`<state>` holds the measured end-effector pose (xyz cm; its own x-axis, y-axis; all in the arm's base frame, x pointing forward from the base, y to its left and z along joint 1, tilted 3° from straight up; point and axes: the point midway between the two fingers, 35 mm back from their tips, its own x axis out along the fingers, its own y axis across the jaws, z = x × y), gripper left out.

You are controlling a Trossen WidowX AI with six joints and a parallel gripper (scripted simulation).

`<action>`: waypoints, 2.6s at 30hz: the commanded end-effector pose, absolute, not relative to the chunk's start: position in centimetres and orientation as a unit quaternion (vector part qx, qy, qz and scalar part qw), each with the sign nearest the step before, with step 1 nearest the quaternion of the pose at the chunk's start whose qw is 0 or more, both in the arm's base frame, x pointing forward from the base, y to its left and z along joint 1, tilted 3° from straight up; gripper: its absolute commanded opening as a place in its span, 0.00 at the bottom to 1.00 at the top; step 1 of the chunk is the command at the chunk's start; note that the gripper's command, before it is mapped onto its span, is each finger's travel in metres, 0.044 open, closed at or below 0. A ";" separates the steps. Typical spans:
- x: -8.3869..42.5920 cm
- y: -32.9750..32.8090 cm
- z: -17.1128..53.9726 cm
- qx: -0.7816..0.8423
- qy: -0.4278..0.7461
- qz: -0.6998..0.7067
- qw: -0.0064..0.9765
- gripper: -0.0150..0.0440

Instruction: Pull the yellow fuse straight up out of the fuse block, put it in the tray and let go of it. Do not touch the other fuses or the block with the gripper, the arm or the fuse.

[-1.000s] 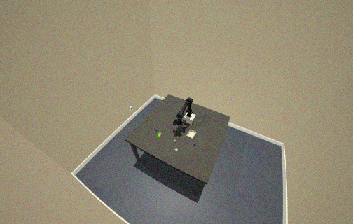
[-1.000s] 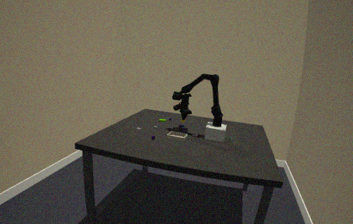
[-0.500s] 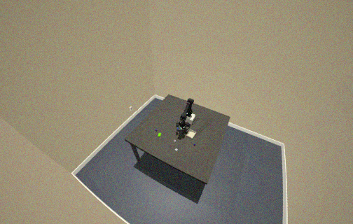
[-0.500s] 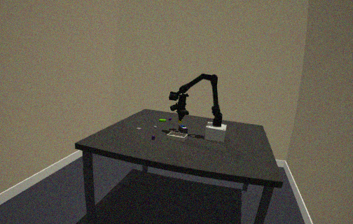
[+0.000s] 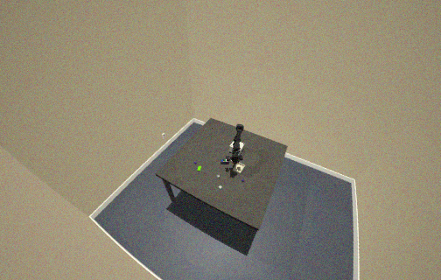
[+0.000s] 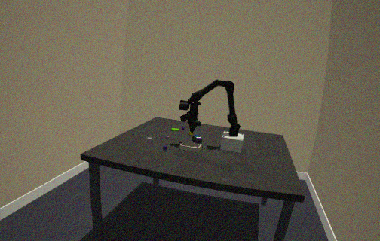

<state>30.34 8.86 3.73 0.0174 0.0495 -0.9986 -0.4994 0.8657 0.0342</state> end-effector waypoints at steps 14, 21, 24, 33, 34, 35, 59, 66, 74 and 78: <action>28.6 16.1 3.9 -0.161 0.677 0.201 0.690 0.25; 28.6 16.2 2.8 -0.161 0.677 0.201 0.690 0.25; 28.6 16.2 2.3 -0.161 0.677 0.201 0.690 0.25; 28.6 16.3 0.9 -0.161 0.677 0.201 0.690 0.25; 28.6 16.3 0.7 -0.161 0.677 0.201 0.690 0.25; 28.6 16.3 0.6 -0.161 0.677 0.201 0.690 0.25; 28.7 16.3 0.5 -0.163 0.674 0.203 0.691 0.81; 28.6 16.1 3.9 -0.161 0.677 0.201 0.690 0.81; 28.6 16.1 3.7 -0.162 0.676 0.201 0.690 0.81; 28.6 16.1 3.7 -0.162 0.676 0.201 0.690 0.81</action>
